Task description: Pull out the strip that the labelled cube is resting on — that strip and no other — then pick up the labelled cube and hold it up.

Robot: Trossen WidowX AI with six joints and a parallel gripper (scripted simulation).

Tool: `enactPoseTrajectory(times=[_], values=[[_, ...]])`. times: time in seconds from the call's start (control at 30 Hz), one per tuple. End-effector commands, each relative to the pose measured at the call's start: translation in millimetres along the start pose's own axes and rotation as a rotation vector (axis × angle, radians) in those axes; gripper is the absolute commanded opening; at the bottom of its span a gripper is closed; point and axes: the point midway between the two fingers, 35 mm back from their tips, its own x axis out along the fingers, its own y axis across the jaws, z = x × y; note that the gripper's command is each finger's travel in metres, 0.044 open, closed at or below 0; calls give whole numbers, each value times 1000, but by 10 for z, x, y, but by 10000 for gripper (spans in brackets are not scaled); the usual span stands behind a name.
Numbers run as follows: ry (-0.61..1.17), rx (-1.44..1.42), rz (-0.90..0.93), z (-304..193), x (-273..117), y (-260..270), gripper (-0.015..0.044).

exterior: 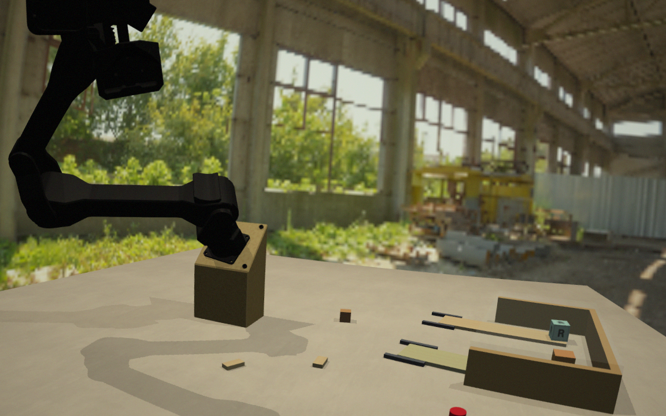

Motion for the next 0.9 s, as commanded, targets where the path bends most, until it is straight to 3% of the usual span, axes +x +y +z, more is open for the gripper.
enactPoseTrajectory(times=[0.0, 0.4, 0.63, 0.87], values=[[60, -163, 17, -476, 72, -4, 400], [332, -905, 61, -2414, 86, -716, 400], [530, -1371, 126, -3273, -162, -1612, 400], [757, -1831, 224, -3691, -551, -2698, 400]])
